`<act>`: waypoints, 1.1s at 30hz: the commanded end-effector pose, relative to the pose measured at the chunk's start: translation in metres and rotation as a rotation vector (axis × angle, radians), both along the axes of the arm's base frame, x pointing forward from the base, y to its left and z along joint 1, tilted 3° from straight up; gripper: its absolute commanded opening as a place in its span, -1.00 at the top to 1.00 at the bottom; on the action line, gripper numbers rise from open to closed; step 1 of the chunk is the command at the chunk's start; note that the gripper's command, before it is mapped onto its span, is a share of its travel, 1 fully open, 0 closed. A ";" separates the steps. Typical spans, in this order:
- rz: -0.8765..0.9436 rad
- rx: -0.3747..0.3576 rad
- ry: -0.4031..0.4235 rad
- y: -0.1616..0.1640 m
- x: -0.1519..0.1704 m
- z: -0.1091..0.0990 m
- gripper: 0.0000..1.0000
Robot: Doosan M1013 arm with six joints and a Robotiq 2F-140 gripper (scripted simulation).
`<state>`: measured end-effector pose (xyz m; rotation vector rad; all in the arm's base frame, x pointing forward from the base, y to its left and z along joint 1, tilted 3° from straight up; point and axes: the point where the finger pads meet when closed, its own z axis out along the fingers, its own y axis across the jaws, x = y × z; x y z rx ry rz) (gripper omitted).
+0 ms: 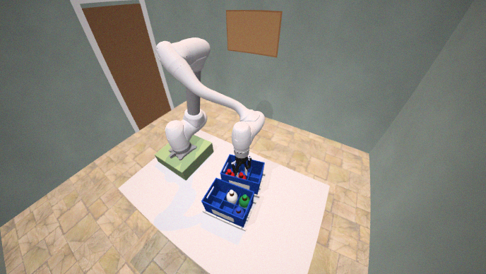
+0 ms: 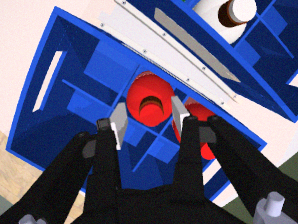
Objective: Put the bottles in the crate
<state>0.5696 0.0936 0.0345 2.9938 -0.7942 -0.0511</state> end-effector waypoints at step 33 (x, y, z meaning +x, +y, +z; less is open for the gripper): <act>0.000 0.000 0.000 0.001 0.001 0.016 0.24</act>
